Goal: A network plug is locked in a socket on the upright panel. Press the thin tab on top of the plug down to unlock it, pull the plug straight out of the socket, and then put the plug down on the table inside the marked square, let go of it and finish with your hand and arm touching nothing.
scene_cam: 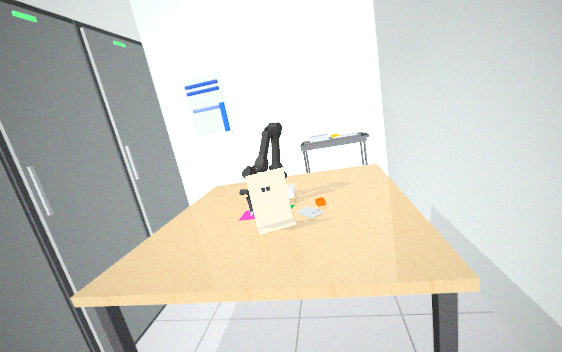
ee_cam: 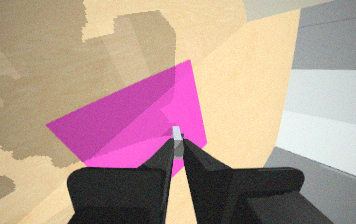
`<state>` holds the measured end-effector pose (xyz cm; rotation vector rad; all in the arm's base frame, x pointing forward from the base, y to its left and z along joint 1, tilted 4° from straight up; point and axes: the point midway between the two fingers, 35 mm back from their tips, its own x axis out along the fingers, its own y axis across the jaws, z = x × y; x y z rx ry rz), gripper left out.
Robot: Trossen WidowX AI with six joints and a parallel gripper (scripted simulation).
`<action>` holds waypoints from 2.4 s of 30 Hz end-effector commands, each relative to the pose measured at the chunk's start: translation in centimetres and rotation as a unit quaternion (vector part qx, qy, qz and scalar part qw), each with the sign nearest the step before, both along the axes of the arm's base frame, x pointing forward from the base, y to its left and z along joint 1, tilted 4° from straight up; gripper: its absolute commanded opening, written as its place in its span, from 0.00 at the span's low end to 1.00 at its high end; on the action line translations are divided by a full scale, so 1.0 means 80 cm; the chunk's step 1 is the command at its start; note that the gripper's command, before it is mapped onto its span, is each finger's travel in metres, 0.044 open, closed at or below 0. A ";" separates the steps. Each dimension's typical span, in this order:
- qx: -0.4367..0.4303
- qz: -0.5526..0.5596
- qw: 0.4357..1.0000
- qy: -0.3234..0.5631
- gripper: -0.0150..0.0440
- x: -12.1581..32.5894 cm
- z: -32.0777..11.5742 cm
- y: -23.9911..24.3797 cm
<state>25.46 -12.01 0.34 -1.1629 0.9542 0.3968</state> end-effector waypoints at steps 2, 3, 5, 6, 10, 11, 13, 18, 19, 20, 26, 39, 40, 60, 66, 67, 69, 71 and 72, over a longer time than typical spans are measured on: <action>0.000 0.000 1.000 0.000 0.30 0.000 0.000 0.000; 0.000 0.000 1.000 0.000 0.34 0.000 0.000 0.000; 0.000 0.000 1.000 0.000 0.43 0.000 0.000 0.000; 0.000 0.000 1.000 0.000 0.48 0.000 0.000 0.000; 0.000 0.000 1.000 0.000 0.52 0.000 0.000 0.000; 0.000 0.000 1.000 0.000 0.52 0.000 0.000 0.000; 0.000 0.000 1.000 0.000 0.52 0.000 0.001 0.000; 0.000 0.000 1.000 0.000 0.52 -0.003 0.005 0.000; 0.000 0.000 1.000 0.000 0.52 -0.003 0.006 0.000; 0.000 0.000 1.000 0.000 0.52 -0.004 0.006 0.001; 0.000 -0.001 1.000 0.000 0.52 -0.007 0.011 0.001; -0.001 -0.002 1.000 0.001 0.52 -0.014 0.021 0.003; -0.001 -0.002 1.000 0.001 0.52 -0.014 0.022 0.003; -0.001 -0.002 1.000 0.001 0.52 -0.016 0.051 0.000; -0.001 -0.002 1.000 0.001 0.52 -0.016 0.064 -0.001; -0.001 -0.002 1.000 0.001 0.52 -0.016 0.066 -0.002; -0.001 -0.002 1.000 0.001 0.52 -0.016 0.070 -0.002; -0.001 -0.002 1.000 0.001 0.52 -0.016 0.074 -0.002; -0.001 -0.002 1.000 0.001 0.52 -0.017 0.076 -0.002</action>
